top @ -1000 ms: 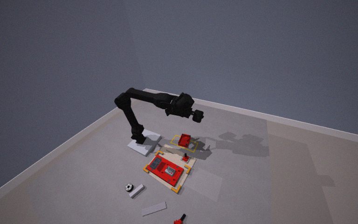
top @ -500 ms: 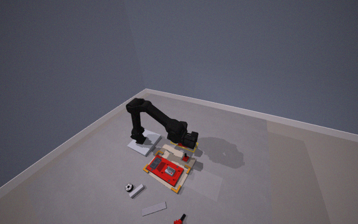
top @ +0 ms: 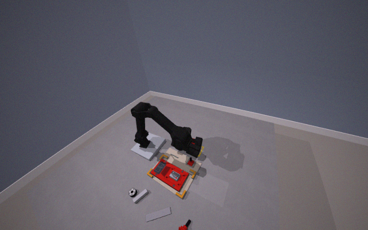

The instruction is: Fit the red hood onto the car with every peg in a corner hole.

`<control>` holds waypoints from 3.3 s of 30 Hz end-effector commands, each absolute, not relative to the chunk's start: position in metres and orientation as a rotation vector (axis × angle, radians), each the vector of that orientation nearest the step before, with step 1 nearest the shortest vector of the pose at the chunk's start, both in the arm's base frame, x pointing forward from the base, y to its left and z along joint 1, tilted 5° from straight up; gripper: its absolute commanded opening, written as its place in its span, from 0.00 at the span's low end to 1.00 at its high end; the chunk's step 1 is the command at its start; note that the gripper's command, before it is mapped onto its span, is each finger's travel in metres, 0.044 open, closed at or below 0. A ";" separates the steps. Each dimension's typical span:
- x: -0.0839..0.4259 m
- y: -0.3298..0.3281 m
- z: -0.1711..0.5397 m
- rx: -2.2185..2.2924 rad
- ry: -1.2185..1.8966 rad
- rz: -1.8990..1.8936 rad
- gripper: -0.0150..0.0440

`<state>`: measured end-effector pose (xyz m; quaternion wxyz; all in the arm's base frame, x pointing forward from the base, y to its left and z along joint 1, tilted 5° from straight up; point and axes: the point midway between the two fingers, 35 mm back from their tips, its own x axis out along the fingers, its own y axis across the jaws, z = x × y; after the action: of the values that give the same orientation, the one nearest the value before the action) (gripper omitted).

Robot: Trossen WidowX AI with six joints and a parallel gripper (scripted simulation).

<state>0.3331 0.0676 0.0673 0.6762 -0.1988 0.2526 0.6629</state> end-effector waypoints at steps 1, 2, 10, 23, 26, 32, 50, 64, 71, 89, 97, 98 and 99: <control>0.331 0.068 0.062 -0.438 0.571 1.495 1.00; 0.331 0.068 0.061 -0.438 0.570 1.495 1.00; 0.330 0.067 0.055 -0.441 0.568 1.494 1.00; 0.329 0.066 0.046 -0.446 0.565 1.492 1.00; 0.329 0.066 0.044 -0.447 0.564 1.492 1.00; 0.329 0.066 0.040 -0.449 0.562 1.491 1.00; 0.327 0.066 0.027 -0.455 0.557 1.488 1.00; 0.325 0.065 0.017 -0.460 0.553 1.486 1.00; 0.325 0.065 0.017 -0.460 0.553 1.486 1.00; 0.325 0.065 0.010 -0.460 0.553 1.486 1.00; 0.324 0.065 0.006 -0.460 0.553 1.486 1.00; 0.324 0.065 0.005 -0.460 0.553 1.486 1.00; 0.324 0.065 0.005 -0.460 0.553 1.486 1.00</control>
<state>0.3271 0.0644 0.0096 0.6798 -0.2090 0.2434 0.6595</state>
